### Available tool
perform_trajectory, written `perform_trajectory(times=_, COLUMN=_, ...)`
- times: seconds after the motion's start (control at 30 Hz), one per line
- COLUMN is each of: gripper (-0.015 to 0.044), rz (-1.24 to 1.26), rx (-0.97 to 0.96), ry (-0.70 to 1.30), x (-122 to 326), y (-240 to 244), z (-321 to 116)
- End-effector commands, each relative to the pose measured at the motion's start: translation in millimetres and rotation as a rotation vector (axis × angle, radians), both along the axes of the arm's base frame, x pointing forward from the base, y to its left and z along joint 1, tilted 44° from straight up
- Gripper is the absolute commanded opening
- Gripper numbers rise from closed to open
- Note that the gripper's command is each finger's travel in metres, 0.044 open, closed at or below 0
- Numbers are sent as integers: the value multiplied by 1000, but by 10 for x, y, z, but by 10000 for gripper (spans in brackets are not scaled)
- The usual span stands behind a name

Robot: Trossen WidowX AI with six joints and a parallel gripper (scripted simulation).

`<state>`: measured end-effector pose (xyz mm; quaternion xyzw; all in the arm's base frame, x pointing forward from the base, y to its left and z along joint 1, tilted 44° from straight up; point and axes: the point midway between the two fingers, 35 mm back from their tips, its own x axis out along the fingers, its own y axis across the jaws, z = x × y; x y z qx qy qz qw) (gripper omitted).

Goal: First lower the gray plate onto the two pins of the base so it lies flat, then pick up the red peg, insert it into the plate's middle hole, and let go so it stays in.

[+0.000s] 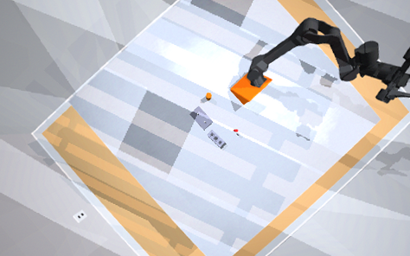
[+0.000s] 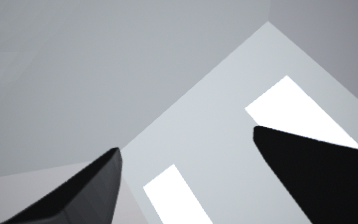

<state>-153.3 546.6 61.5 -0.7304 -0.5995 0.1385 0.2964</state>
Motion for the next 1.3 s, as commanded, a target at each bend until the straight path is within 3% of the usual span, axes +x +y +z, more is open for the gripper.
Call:
perform_trajectory(times=0.0, gripper=426, rz=0, rx=0, ry=0, x=0, y=0, z=0)
perform_trajectory(times=0.1, gripper=440, rz=-26, rx=-18, ry=103, x=237, y=104, z=-65)
perform_trajectory(times=0.33, gripper=440, rz=-217, rx=-38, ry=593, x=1419, y=358, z=-370)
perform_trajectory(times=0.67, gripper=440, rz=-549, rx=98, ry=1119, x=2767, y=175, z=-706)
perform_trajectory(times=0.97, gripper=440, rz=-896, rx=394, ry=1514, x=3803, y=-345, z=-951)
perform_trajectory(times=1.27, gripper=440, rz=-1246, rx=870, ry=1775, x=4629, y=-1133, z=-1101)
